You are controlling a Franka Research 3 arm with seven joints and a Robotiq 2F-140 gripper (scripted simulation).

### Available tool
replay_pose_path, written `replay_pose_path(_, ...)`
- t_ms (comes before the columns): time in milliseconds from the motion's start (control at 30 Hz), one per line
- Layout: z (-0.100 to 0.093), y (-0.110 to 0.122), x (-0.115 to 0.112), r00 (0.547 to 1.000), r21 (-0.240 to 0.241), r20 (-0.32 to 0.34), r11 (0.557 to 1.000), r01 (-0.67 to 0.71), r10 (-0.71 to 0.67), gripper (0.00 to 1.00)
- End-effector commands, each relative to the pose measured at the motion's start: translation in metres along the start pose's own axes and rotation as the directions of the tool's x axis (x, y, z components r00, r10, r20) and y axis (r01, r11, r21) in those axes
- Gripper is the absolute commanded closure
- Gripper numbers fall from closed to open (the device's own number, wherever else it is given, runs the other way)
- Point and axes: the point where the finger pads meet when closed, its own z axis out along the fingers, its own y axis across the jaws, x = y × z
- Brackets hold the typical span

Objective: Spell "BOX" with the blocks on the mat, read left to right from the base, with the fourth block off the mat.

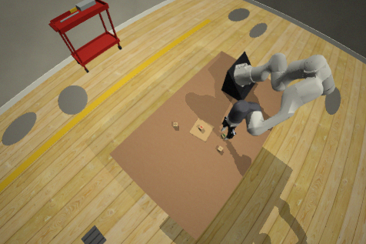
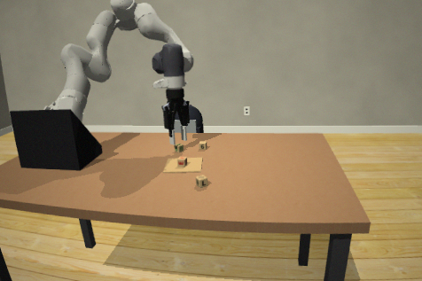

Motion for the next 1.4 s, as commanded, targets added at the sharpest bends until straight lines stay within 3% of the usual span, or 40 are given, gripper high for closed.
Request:
replay_pose_path(0, 0.001, 0.001, 0.000, 1.000, 0.000, 0.001, 1.000, 0.001, -0.001, 0.60)
replay_pose_path(867, 0.002, 0.001, 0.000, 1.000, 0.000, 0.001, 1.000, 0.001, -0.001, 0.60)
replay_pose_path(1367, 0.026, 0.001, 0.000, 1.000, 0.000, 0.001, 1.000, 0.001, -0.001, 0.60)
